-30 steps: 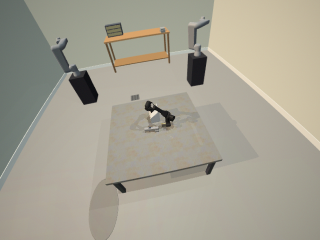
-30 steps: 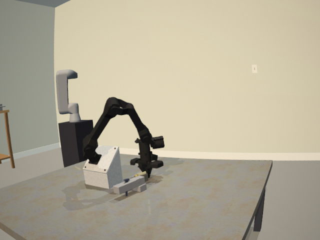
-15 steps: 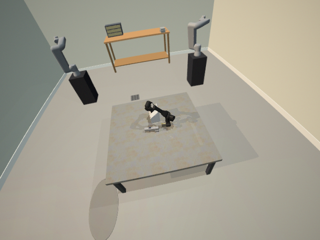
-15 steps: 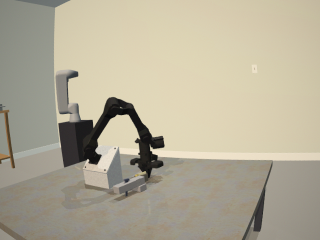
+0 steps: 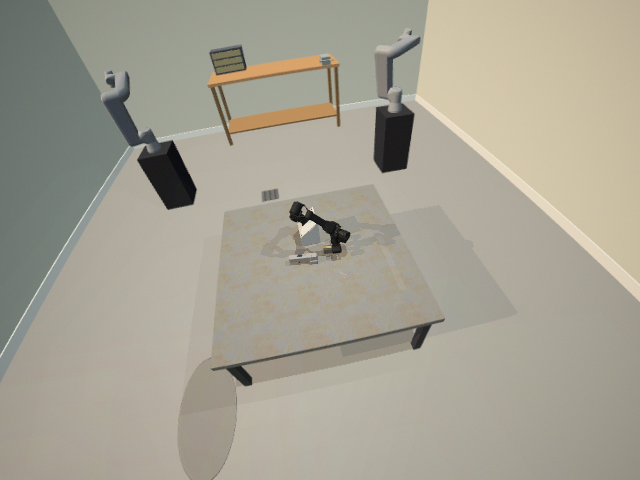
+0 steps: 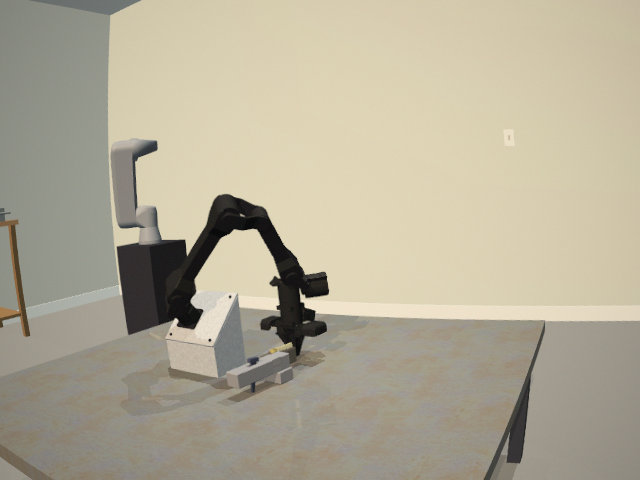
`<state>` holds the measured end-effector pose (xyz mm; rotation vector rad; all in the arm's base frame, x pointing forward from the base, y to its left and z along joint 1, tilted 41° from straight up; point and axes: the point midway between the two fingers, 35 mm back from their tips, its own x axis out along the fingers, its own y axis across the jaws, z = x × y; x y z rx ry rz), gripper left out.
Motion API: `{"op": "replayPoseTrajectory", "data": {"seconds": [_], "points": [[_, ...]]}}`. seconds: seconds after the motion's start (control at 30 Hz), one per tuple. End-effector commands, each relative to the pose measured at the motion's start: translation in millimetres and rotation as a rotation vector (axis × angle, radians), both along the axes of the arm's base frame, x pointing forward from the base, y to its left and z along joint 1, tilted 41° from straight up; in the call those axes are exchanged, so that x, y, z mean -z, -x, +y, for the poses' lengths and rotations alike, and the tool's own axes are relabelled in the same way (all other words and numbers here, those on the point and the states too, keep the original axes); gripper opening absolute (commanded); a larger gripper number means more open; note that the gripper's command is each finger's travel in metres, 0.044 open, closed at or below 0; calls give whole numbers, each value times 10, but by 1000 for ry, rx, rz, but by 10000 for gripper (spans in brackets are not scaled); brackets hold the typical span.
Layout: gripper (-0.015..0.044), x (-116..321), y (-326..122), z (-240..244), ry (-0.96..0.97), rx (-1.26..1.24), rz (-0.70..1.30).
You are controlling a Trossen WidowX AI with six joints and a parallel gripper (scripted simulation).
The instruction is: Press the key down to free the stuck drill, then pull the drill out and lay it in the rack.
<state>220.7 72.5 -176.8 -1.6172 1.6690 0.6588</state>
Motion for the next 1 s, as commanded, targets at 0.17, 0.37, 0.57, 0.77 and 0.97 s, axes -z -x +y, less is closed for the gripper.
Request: {"op": "replayPoseTrajectory", "data": {"seconds": [0.17,0.37,0.57,0.77,0.97], "points": [[0,-9,4,-81,18,6,4],[131,0,0,0,0,0,0],[289,0,0,0,0,0,0],[440,0,0,0,0,0,0],[440,-208,48,153,16,5,5]]}}
